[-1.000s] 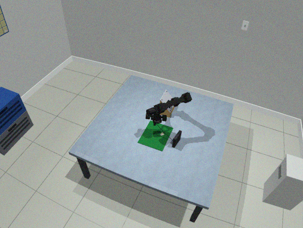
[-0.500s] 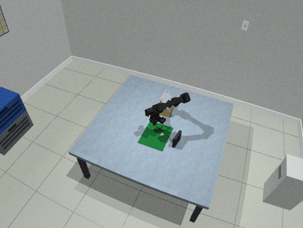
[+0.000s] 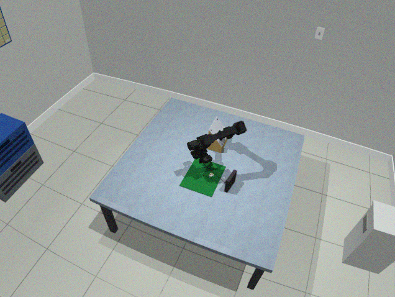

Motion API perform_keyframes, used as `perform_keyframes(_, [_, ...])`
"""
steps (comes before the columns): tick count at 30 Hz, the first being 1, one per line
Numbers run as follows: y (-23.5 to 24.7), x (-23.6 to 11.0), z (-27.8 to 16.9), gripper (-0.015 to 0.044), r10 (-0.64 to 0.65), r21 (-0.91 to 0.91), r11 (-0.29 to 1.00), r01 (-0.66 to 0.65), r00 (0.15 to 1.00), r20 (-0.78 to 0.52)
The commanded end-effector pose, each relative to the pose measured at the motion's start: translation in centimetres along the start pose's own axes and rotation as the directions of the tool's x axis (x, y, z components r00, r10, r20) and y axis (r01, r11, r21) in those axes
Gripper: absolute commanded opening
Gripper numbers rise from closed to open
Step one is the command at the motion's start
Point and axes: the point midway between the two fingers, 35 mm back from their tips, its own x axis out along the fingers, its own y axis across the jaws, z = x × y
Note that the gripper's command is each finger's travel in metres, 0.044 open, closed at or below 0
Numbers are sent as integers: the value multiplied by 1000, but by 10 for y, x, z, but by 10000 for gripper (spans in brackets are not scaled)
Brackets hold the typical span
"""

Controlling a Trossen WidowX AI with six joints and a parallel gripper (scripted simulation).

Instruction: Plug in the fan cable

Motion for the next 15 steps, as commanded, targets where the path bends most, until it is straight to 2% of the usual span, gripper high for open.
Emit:
perform_keyframes(1, [-1, -3, 3, 0, 8, 69, 998, -8, 1000, 4])
perform_keyframes(15, [-7, 10, 3, 0, -76, 60, 996, 74, 996, 44])
